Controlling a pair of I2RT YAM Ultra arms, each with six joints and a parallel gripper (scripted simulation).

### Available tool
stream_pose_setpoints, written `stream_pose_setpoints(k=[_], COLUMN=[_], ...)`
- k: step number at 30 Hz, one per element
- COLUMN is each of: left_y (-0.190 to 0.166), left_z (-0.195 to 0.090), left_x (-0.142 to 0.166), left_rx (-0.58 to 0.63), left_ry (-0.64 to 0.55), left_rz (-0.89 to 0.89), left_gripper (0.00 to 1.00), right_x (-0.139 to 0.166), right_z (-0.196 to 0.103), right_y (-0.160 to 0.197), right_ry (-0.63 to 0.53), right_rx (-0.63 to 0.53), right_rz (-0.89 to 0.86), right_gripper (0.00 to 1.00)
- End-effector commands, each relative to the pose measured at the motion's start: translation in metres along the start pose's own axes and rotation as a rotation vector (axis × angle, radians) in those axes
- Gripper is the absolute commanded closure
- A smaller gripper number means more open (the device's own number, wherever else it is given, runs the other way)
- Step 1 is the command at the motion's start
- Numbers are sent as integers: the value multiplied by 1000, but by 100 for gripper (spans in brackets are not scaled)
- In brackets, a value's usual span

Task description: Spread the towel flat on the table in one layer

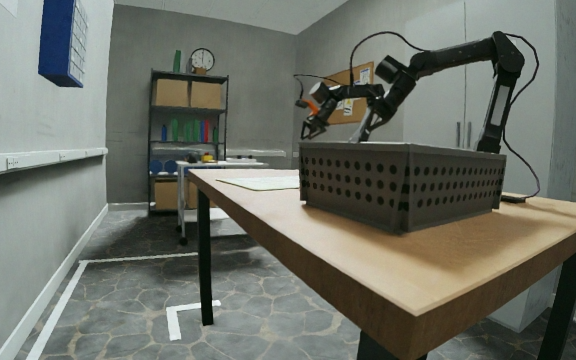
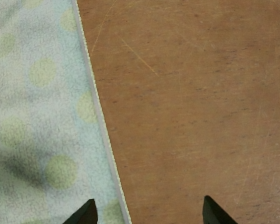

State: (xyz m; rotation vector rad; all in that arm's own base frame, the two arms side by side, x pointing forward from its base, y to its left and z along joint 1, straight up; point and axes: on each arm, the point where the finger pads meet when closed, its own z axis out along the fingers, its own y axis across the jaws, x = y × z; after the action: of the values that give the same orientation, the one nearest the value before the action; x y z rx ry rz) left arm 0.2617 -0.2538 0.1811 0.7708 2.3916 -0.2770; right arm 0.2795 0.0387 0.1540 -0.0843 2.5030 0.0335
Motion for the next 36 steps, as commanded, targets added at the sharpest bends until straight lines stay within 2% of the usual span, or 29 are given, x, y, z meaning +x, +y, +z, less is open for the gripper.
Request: stream_pose_setpoints(k=[1,15,17,19,23,34,36], left_y=[28,108,121,121,145,211,211], left_z=[-11,-56,-63,-63,-76,-114,-114], left_x=[25,80,89,89,106,147,147], left_rx=[-98,-354,-394,-394,-465,-447,-447], left_ry=[38,37,36,36,36,26,26], left_rz=[-106,-455,-509,-509,-607,-593,-593], left_gripper=[36,36,36,36,36,36,36], right_x=[1,19,22,22,24,23,23], right_z=[-19,-51,-53,-53,-57,-59,-59], right_y=[-25,-124,-140,-140,-153,-152,-152], right_ry=[-8,8,25,25,24,15,15], right_rx=[67,313,308,308,308,310,310], right_rz=[86,428,425,425,425,424,424], right_gripper=[36,36,36,36,36,36,36])
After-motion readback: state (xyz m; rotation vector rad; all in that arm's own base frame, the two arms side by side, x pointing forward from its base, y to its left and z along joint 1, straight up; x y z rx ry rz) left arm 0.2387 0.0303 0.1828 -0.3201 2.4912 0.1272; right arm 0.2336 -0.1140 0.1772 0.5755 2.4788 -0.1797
